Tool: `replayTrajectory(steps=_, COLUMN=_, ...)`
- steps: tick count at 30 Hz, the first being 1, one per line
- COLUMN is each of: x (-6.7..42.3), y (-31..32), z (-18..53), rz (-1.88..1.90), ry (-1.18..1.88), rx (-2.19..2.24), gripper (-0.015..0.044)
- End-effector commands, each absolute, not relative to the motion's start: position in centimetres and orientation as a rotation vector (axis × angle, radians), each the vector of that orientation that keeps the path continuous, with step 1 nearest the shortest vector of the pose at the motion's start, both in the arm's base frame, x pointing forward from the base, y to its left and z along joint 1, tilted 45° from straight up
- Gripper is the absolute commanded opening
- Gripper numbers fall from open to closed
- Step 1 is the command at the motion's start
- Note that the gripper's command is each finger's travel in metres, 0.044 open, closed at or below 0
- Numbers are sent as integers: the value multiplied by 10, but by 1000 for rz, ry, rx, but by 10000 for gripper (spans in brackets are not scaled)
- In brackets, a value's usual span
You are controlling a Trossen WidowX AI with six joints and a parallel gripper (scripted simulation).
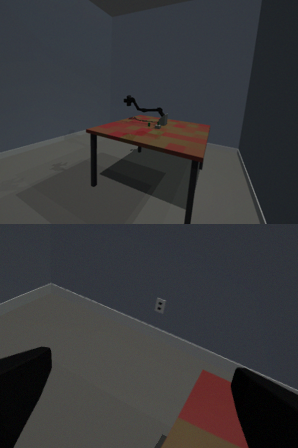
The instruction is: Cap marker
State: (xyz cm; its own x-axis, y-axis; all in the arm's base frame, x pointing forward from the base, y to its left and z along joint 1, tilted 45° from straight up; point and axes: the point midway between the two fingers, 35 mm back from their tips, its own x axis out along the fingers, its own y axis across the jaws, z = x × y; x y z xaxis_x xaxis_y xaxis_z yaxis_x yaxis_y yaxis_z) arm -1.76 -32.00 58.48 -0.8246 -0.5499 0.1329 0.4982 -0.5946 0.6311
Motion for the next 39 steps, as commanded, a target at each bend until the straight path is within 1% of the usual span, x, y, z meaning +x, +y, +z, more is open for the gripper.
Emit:
replayTrajectory(steps=1, x=-18, y=-320, z=585, rz=-2374, ry=-912, rx=99, gripper=374)
replayTrajectory(steps=5, x=-33, y=-322, z=595, rz=-2324, ry=-1007, rx=57, gripper=269)
replayTrajectory(steps=6, x=-38, y=-318, z=600, rz=-2303, ry=-1055, rx=47, gripper=251)
replayTrajectory(steps=13, x=-68, y=-275, z=635, rz=-2064, ry=-1460, rx=-11, gripper=251)
replayTrajectory(steps=19, x=-99, y=-198, z=676, rz=-1754, ry=-1818, rx=-175, gripper=251)
replayTrajectory(steps=24, x=-111, y=-124, z=699, rz=-1453, ry=-2035, rx=-355, gripper=251)
replayTrajectory(steps=31, x=-104, y=-14, z=713, rz=-1014, ry=-2186, rx=-649, gripper=251)
replayTrajectory(steps=36, x=-96, y=22, z=711, rz=-881, ry=-2191, rx=-758, gripper=251)
replayTrajectory(steps=39, x=-85, y=55, z=709, rz=-742, ry=-2189, rx=-852, gripper=251)
